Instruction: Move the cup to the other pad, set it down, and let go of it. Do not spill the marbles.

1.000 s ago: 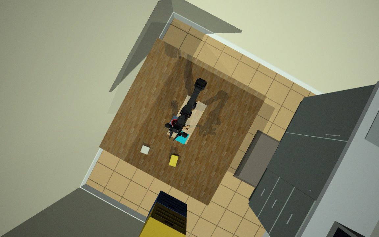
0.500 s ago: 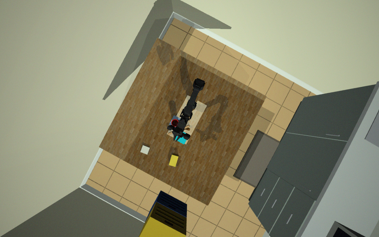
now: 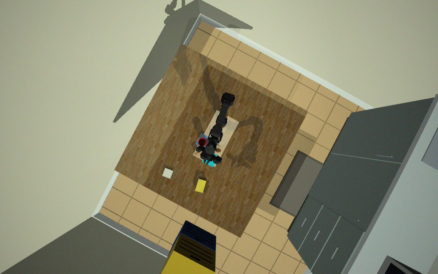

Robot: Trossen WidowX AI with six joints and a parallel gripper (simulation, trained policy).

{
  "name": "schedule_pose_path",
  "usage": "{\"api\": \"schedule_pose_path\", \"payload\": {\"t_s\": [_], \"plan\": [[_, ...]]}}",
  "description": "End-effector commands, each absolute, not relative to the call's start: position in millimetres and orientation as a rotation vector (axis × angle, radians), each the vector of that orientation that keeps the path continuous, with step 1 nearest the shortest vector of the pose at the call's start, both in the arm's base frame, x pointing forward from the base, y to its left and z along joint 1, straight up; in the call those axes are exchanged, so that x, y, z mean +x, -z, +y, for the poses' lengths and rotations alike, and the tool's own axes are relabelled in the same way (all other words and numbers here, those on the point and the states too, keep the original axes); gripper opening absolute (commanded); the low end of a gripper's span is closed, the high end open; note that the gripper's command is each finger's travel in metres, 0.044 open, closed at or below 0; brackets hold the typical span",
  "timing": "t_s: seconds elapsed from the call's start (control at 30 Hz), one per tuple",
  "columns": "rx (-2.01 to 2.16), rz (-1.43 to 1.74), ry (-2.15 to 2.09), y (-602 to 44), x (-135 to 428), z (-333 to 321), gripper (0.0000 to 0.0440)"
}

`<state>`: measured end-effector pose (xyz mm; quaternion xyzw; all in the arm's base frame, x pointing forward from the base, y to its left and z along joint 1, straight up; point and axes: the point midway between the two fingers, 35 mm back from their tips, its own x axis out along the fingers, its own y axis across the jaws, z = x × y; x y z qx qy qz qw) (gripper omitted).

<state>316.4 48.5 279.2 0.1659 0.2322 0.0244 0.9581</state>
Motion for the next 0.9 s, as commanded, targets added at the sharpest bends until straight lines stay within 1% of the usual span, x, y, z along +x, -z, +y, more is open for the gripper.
{"api": "schedule_pose_path", "payload": {"t_s": [0.0,0.5,0.87], "plan": [[0.358,0.525,-0.045,-275.1,316.0,52.5,0.008],[0.372,0.778,0.012,-250.8,307.7,60.6,0.0085],[0.332,0.955,0.063,-234.3,297.2,59.1,0.0099]]}}
